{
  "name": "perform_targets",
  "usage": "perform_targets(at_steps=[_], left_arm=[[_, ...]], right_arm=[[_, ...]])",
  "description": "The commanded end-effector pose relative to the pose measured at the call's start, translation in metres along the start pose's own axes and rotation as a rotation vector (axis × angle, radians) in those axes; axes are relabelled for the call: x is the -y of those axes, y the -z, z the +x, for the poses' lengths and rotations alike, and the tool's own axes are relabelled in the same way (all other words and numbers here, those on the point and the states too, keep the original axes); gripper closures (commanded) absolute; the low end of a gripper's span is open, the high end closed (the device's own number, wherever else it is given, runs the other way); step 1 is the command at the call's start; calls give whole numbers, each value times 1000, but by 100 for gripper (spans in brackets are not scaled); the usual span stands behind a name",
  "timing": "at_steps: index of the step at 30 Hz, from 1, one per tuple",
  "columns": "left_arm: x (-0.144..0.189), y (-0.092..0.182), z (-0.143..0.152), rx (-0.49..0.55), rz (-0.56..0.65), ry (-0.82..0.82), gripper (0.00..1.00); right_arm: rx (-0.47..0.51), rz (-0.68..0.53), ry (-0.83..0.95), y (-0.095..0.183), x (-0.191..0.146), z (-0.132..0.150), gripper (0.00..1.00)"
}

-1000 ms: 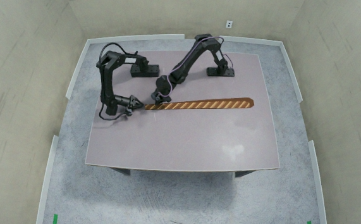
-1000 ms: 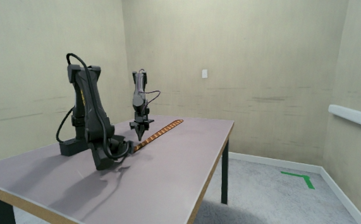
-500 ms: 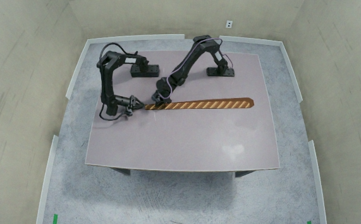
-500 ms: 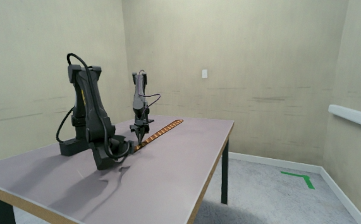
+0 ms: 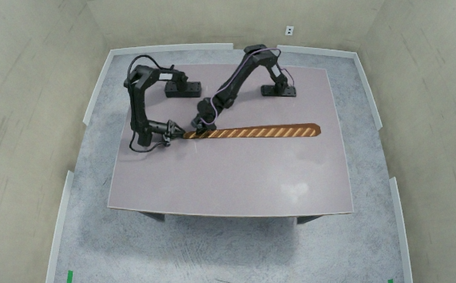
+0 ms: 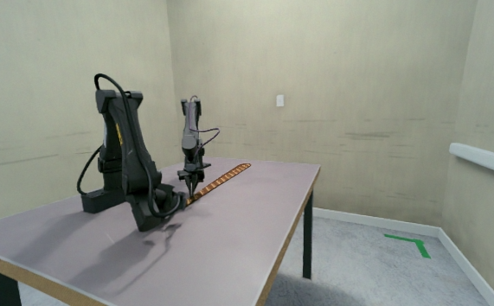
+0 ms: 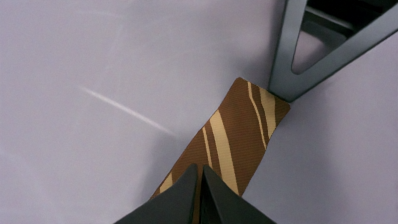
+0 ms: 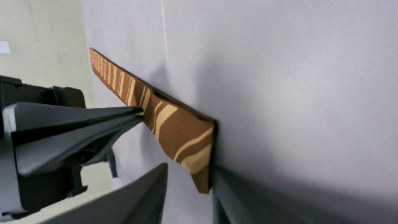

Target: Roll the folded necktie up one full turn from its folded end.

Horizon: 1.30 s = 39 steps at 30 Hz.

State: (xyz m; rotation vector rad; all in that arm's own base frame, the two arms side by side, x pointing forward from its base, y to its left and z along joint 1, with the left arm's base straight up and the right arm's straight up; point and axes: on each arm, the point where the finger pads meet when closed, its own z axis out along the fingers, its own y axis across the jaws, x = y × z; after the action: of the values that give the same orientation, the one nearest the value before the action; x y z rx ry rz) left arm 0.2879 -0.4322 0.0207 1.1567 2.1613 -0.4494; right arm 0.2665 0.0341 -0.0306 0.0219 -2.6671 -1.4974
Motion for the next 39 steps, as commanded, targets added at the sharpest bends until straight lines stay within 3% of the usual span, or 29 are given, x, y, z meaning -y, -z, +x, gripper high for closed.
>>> perform_targets(at_steps=[1, 39], left_arm=[[7, 1, -8, 37, 18, -3, 96], [7, 1, -8, 37, 18, -3, 96]], right_arm=[[23, 21, 38, -4, -2, -6, 75], [23, 21, 38, -32, -20, -5, 75]])
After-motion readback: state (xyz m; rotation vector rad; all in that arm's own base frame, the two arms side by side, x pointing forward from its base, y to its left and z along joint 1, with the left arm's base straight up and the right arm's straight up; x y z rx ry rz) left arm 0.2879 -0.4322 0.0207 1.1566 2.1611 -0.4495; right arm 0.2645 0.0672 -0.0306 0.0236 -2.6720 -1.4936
